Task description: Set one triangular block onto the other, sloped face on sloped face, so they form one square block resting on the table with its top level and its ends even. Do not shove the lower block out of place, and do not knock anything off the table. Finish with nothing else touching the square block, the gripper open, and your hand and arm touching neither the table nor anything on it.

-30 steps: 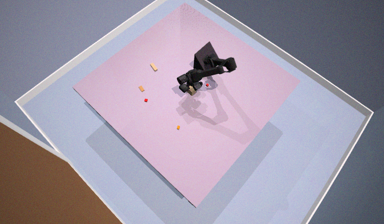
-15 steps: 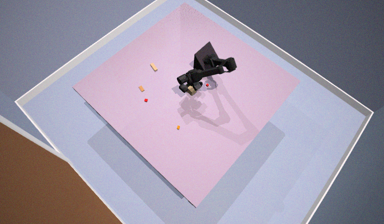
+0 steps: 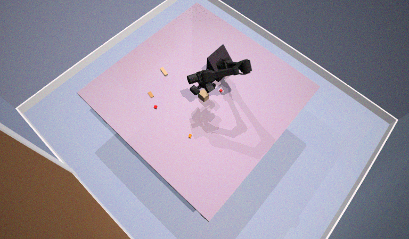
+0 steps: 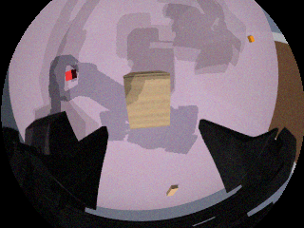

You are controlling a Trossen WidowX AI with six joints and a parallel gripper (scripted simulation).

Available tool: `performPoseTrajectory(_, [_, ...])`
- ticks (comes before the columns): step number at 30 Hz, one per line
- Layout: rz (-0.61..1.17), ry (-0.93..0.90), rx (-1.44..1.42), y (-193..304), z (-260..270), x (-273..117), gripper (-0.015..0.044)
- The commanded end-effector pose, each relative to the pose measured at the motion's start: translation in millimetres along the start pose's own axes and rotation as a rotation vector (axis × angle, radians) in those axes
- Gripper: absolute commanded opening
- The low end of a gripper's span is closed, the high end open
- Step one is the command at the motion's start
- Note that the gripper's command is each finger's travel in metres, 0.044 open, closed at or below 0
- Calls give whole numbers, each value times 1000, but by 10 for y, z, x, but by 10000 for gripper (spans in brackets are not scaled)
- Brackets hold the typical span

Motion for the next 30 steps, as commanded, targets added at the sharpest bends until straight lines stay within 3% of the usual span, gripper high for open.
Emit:
performPoseTrajectory(1, [3,8,-10,-27,43,-577,440])
performPoseTrajectory(30, [2,17,-3,-13,25,-510,440])
Point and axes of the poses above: the point midway between the two fingers, 35 mm back from their tips, its own x axis out along the fingers, its own z axis across the jaws, y = z × x, the point moved 5 cm from there along -x, back along the fingers, and after that the axes turned 7 degrees about -x, right-handed, at the moved point
